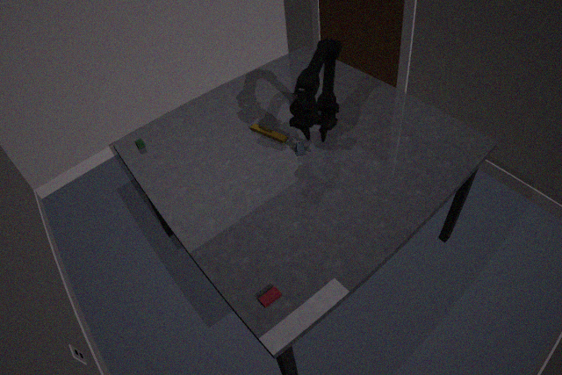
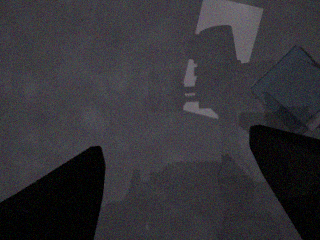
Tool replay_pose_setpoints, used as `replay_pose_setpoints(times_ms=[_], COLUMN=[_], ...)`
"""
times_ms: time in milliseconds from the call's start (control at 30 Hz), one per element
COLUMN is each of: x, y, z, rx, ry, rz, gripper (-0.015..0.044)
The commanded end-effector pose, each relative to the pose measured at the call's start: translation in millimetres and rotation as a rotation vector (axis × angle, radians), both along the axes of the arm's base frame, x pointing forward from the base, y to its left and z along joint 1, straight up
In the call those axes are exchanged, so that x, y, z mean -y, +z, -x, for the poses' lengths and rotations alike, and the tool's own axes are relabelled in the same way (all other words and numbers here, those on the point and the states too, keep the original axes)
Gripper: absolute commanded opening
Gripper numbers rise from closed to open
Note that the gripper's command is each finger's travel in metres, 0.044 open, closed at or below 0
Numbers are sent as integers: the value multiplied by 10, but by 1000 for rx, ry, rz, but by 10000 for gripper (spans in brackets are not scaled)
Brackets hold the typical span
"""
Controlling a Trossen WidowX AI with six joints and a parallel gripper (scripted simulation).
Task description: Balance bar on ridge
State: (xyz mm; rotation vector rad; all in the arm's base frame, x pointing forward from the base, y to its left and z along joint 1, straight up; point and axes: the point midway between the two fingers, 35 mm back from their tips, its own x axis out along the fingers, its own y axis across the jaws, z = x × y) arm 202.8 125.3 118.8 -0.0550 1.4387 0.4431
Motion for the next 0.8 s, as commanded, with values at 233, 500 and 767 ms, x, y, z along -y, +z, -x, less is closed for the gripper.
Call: replay_pose_setpoints(times_ms=[233,500,767], x=[405,719,1063], y=[-9,-18,-17], z=[-267,-403,-502], rx=[-56,-93,-133], ry=[-344,-580,-841], rz=[41,62,83], gripper=[315,315,315])
